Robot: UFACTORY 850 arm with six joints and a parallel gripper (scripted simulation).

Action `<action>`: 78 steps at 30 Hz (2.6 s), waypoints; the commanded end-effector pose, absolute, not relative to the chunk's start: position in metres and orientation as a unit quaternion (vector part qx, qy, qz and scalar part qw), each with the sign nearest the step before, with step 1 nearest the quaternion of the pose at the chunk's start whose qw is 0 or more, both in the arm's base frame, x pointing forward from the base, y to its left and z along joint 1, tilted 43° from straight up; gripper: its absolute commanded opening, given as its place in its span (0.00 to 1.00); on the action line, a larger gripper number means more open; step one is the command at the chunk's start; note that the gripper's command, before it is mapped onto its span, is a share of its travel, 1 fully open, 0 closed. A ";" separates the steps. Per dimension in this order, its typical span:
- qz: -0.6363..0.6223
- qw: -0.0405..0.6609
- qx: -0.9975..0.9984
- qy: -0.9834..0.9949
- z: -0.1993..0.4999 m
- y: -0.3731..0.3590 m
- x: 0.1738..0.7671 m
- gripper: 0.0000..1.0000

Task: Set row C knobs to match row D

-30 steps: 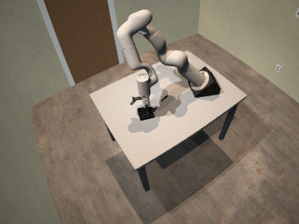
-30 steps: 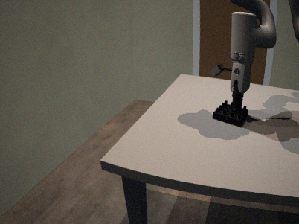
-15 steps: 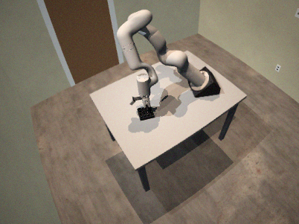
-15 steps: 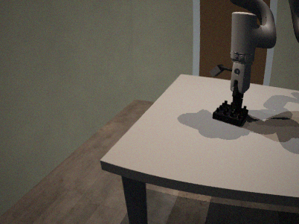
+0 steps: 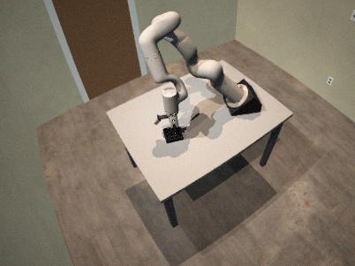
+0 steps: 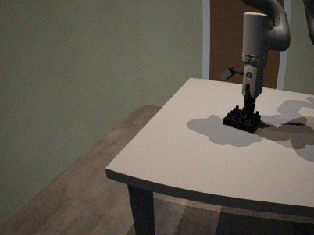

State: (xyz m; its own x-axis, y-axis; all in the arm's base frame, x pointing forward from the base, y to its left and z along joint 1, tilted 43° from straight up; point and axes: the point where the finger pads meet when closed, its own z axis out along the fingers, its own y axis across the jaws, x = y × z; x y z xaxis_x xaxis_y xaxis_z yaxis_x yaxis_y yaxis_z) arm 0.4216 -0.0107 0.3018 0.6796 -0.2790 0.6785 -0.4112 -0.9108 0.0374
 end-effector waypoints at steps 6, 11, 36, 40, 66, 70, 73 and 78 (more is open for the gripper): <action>0.353 0.095 0.912 -0.186 0.302 -0.011 0.422 0.08; 0.352 0.098 0.914 -0.178 0.302 -0.011 0.422 0.08; 0.334 0.148 0.930 -0.042 0.302 -0.011 0.422 0.08; 0.331 0.156 0.931 -0.022 0.302 -0.011 0.422 0.08; 0.268 0.248 0.894 0.260 0.302 -0.011 0.422 0.08; 0.255 0.262 0.879 0.307 0.302 -0.011 0.422 0.08; 0.251 0.265 0.875 0.318 0.302 -0.011 0.422 0.08; 0.235 0.280 0.854 0.370 0.302 -0.011 0.422 0.08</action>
State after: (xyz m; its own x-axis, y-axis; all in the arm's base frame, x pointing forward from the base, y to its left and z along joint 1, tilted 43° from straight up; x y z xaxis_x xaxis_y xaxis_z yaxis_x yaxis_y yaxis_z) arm 0.4216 -0.0107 0.3017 0.6415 0.7306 0.2340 0.4619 -0.6113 0.6426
